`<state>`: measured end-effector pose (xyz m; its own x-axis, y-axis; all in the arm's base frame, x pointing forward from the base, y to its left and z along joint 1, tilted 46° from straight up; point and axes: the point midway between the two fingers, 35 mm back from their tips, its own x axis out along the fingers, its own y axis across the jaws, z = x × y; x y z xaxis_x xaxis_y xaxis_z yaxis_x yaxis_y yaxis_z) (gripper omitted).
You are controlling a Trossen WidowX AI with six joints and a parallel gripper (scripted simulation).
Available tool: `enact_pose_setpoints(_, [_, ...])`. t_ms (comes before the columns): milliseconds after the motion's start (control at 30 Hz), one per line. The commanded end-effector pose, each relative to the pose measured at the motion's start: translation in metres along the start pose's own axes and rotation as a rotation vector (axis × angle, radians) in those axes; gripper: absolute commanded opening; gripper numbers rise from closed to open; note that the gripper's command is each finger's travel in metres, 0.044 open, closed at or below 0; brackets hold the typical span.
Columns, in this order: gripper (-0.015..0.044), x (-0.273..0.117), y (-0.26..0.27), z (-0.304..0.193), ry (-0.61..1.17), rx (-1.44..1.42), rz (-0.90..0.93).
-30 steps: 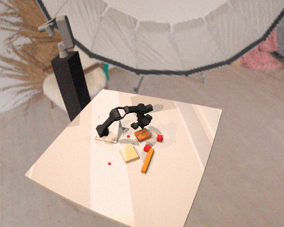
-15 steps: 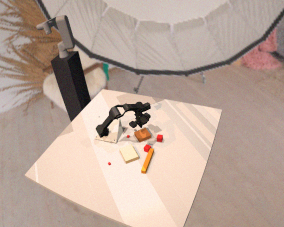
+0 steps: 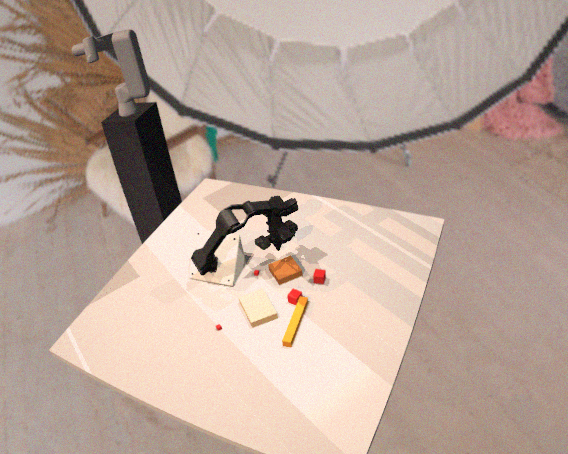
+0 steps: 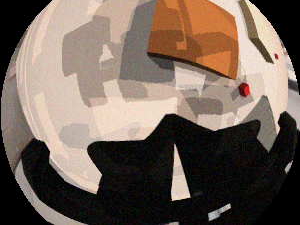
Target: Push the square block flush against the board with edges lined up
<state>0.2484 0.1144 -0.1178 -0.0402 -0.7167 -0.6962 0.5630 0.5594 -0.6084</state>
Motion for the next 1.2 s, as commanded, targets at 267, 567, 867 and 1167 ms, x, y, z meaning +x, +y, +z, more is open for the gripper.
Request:
enact_pose_setpoints(267, [0.0000, -0.027, 0.004, 0.019, -0.002, 0.130, 0.023])
enact_pose_setpoints(567, [0.0000, 0.001, 0.007, 0.033, -0.003, 0.239, 0.023])
enact_pose_setpoints(867, [0.0000, 0.028, 0.006, 0.034, -0.004, 0.265, 0.021])
enact_pose_setpoints(1167, [0.0000, 0.028, 0.005, 0.043, -0.003, 0.265, 0.022])
